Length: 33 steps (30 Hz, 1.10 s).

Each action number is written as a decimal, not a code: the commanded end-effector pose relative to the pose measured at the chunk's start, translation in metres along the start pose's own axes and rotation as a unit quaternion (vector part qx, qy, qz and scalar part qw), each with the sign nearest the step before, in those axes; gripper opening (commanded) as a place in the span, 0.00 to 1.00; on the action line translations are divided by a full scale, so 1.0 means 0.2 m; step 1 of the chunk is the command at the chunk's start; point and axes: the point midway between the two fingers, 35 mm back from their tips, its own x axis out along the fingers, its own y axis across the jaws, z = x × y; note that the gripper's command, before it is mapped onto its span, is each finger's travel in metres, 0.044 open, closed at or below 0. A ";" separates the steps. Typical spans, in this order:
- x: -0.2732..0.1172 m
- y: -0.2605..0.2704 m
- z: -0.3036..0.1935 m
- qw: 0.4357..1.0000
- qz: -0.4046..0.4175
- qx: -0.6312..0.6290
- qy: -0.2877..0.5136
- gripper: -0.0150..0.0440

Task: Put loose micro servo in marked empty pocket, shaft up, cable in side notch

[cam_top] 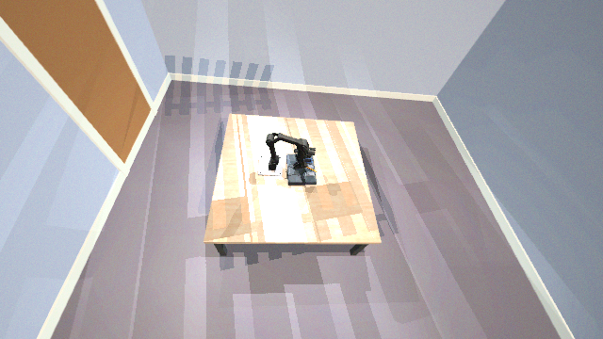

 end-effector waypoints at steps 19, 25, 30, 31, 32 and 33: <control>-0.01 0.40 0.09 1.000 0.001 0.001 -0.003 0.25; -0.01 0.45 0.10 1.000 0.002 0.008 -0.003 0.25; -0.01 0.45 0.10 0.998 0.002 0.062 -0.003 0.25; -0.01 0.45 0.10 0.997 0.002 0.077 -0.003 0.25; -0.01 0.45 0.10 0.996 0.002 0.090 -0.003 0.25; -0.01 0.45 0.10 0.995 0.002 0.098 -0.003 0.25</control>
